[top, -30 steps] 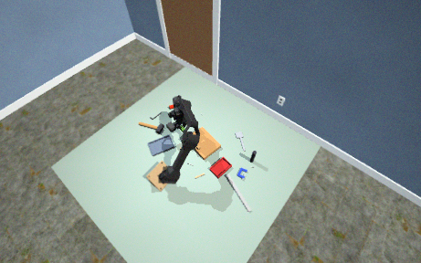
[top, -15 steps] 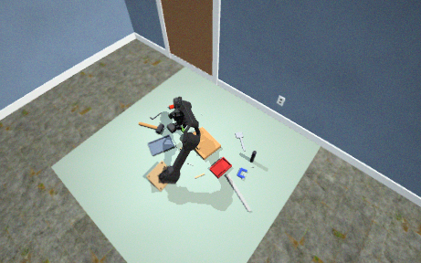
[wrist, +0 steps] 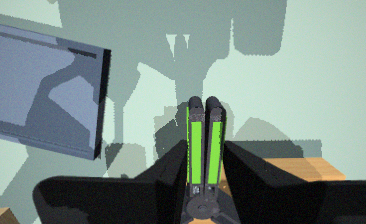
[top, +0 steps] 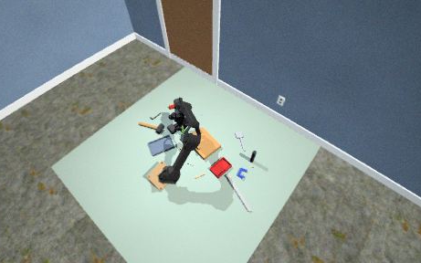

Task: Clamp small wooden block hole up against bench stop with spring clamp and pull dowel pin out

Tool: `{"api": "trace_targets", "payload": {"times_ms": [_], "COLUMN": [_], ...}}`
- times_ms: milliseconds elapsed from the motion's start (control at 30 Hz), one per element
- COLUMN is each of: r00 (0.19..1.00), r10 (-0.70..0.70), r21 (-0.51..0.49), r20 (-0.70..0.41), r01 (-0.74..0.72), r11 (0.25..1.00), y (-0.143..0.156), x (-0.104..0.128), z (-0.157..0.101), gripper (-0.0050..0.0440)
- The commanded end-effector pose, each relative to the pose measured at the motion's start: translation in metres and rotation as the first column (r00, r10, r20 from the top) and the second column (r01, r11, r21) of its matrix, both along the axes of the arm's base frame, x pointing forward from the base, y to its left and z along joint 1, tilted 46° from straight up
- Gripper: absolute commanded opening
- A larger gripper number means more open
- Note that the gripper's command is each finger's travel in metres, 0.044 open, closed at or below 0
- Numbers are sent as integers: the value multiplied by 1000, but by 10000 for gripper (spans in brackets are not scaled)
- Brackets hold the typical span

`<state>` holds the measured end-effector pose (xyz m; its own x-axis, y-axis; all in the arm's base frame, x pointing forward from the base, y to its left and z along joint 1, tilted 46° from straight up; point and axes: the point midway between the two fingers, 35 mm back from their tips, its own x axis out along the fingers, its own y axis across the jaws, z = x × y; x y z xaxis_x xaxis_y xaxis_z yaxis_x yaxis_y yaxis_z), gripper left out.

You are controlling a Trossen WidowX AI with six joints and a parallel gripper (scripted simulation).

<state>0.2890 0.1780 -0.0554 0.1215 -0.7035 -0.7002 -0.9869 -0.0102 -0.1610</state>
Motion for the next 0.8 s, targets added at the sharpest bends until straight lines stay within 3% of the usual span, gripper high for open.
{"api": "trace_targets", "payload": {"times_ms": [0,767], "r00": [1000,1000], "r10": [3,5], "r21": [-9,-17], "r20": [-8,-11], "r01": [-3,-5], "r11": [1000,1000], "y": [-5,-12], "x": [-1,-2], "z": [-2,4], "gripper": [0,0]}}
